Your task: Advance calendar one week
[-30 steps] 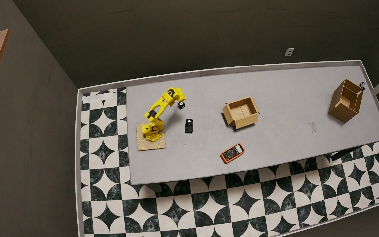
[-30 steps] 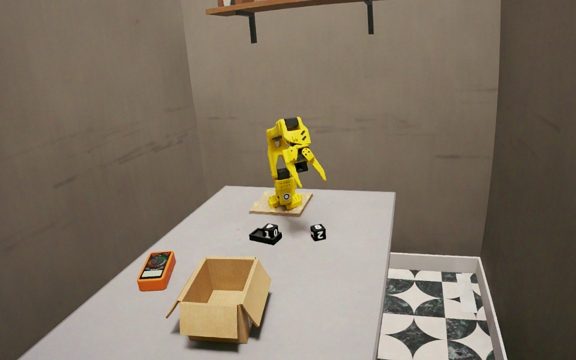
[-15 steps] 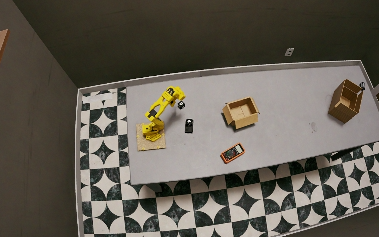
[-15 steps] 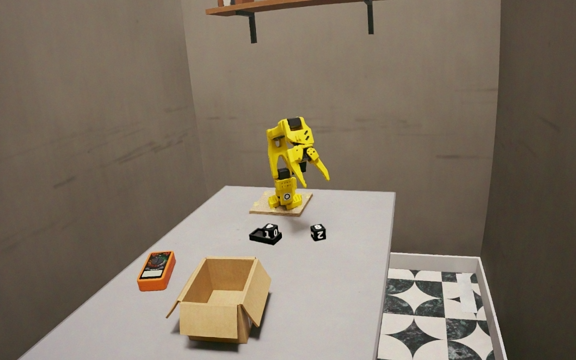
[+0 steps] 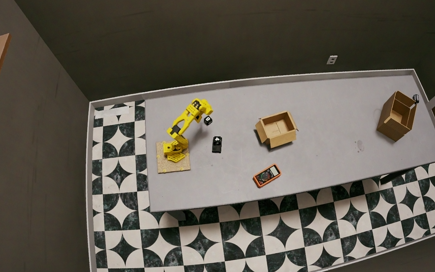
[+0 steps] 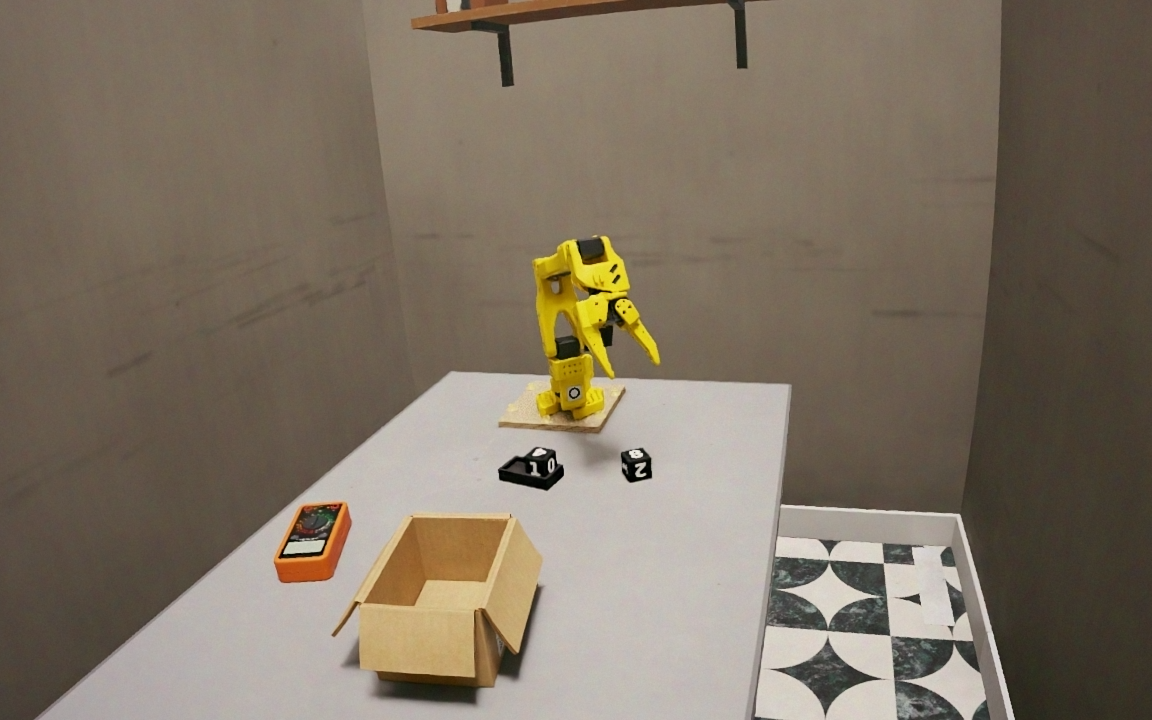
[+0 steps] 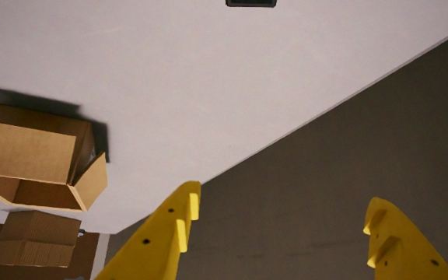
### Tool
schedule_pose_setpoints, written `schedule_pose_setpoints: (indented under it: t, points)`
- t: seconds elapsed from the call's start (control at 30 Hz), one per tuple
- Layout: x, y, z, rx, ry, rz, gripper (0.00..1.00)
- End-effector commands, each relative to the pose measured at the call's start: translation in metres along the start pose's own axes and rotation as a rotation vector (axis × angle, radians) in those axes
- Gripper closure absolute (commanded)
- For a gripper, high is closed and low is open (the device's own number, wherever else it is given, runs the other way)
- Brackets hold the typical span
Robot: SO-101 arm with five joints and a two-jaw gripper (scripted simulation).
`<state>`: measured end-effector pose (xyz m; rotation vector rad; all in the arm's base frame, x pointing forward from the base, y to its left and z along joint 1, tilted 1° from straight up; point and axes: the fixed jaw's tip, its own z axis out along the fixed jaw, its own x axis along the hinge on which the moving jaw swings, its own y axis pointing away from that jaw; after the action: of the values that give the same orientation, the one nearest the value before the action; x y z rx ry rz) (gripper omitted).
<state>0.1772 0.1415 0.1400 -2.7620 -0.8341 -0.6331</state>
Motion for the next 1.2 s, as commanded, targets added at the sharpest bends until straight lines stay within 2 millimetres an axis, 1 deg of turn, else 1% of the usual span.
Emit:
schedule_pose_setpoints:
  t: [0.0,0.23,0.3,0.43,0.57,0.73,1.17]
  points:
    - [-0.001,-0.002,0.008,0.001,-0.036,-0.019,0.65]
    - [-0.019,0.0,0.041,-0.022,-0.224,-0.02,0.65]
    - [-0.019,0.0,0.041,-0.022,-0.224,-0.02,0.65]
    - [-0.033,0.002,0.06,-0.036,-0.342,-0.02,0.65]
    - [-0.045,0.003,0.073,-0.047,-0.429,-0.02,0.65]
    - [-0.051,0.004,0.079,-0.052,-0.471,-0.02,0.65]
    - [-0.051,0.004,0.081,-0.047,-0.468,-0.042,0.65]
